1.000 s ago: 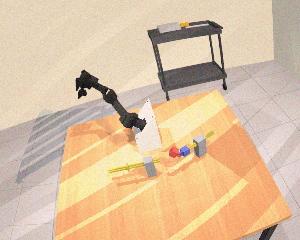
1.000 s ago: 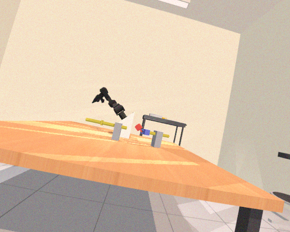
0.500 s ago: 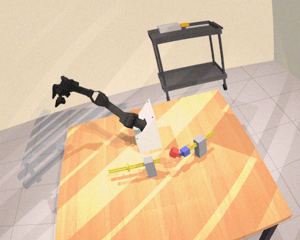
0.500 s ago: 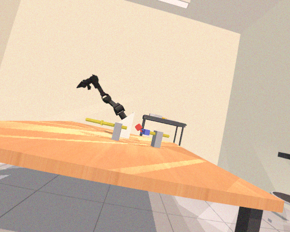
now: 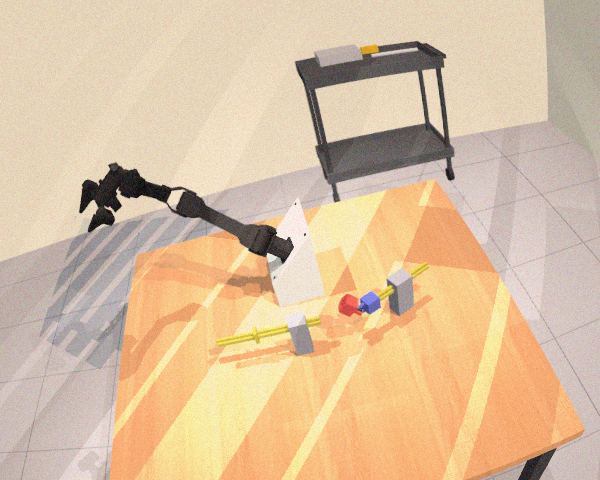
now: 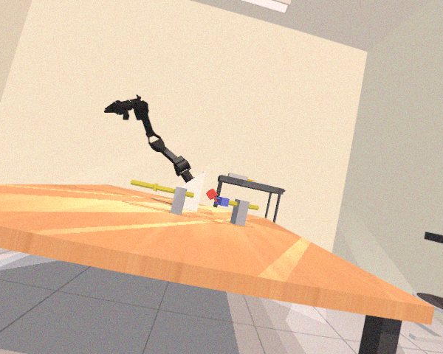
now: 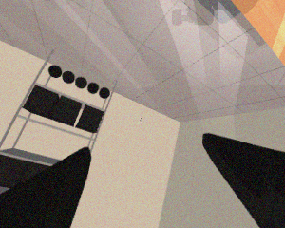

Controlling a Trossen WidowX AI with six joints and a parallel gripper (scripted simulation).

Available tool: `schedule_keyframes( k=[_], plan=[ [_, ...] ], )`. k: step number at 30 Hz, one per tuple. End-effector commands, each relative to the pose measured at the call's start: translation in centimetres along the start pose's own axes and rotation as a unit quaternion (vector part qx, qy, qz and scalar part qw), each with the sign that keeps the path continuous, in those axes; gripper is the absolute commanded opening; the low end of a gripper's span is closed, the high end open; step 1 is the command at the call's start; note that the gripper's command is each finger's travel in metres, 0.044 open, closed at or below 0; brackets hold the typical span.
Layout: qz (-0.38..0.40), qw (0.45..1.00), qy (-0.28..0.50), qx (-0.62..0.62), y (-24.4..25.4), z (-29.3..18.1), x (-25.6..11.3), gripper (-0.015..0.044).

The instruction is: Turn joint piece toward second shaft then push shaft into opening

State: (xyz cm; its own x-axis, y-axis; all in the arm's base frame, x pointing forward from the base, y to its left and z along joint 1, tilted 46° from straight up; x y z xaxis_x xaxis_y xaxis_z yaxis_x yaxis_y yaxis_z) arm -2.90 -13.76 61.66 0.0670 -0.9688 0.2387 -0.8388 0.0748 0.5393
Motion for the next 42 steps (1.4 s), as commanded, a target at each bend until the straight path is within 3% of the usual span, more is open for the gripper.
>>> schedule_keyframes(
  k=[1, 12, 22, 32, 42],
  plan=[
    [-0.015, 0.999, 0.029, 0.003, -3.9, -2.9, -1.0, 0.044],
    [-0.104, 0.988, 0.111, 0.01, -19.8, -9.5, -8.0, 0.044],
    [-0.207, 0.965, 0.157, 0.021, -34.3, -9.1, -17.7, 0.044],
    [-0.307, 0.936, 0.17, 0.025, -46.0, -1.8, -28.1, 0.044],
    [-0.385, 0.909, 0.155, 0.03, -52.7, 12.3, -35.8, 0.044]
  ],
)
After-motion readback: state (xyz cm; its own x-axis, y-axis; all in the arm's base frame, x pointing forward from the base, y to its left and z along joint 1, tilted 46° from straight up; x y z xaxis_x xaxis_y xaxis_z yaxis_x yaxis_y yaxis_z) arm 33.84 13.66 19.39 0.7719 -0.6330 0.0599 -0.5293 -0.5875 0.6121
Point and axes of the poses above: the point midway between the two fingers, 35 mm back from their tips, its own x axis out along the fingers, its own y axis across the jaws, z = x × y, the point moved 2 cm from there along -x, back along the fingers, and after that the axes turned 1 degree about x, right-handed, at the moved point
